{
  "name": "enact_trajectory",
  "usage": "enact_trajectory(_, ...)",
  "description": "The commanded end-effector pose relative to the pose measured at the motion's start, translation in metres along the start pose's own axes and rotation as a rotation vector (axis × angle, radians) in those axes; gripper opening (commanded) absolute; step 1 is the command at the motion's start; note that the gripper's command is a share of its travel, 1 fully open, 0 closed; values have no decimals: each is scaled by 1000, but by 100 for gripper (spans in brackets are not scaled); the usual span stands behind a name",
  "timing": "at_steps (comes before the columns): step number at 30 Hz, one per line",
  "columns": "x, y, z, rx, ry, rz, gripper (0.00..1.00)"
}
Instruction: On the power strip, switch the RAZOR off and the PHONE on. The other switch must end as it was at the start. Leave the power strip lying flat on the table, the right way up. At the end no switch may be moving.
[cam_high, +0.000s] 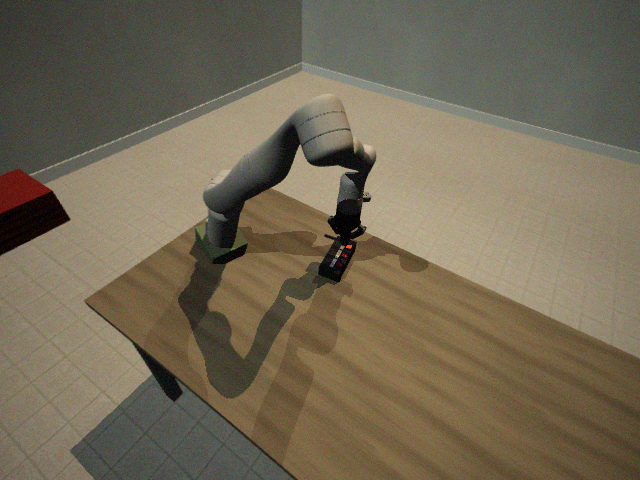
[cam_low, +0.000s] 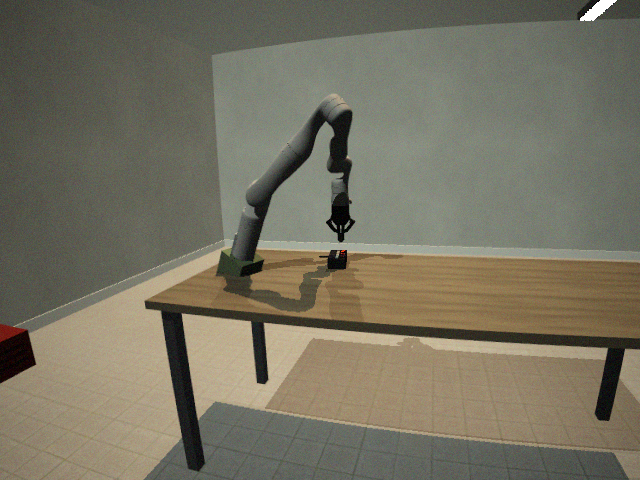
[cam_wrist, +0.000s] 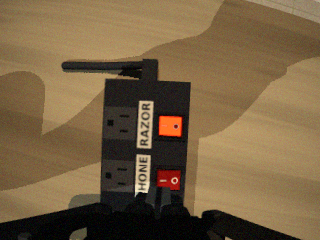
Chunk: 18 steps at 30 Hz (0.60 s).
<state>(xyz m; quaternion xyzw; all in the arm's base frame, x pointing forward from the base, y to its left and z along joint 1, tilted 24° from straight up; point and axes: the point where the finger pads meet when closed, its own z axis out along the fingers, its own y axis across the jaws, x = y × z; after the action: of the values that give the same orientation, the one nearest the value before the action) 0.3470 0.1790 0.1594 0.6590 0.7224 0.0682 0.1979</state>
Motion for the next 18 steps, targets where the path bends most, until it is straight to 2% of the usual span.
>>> enact_trajectory(1,0,0,0,-1,1,0,0)
enact_trajectory(18,1,0,14,-1,0,0,0)
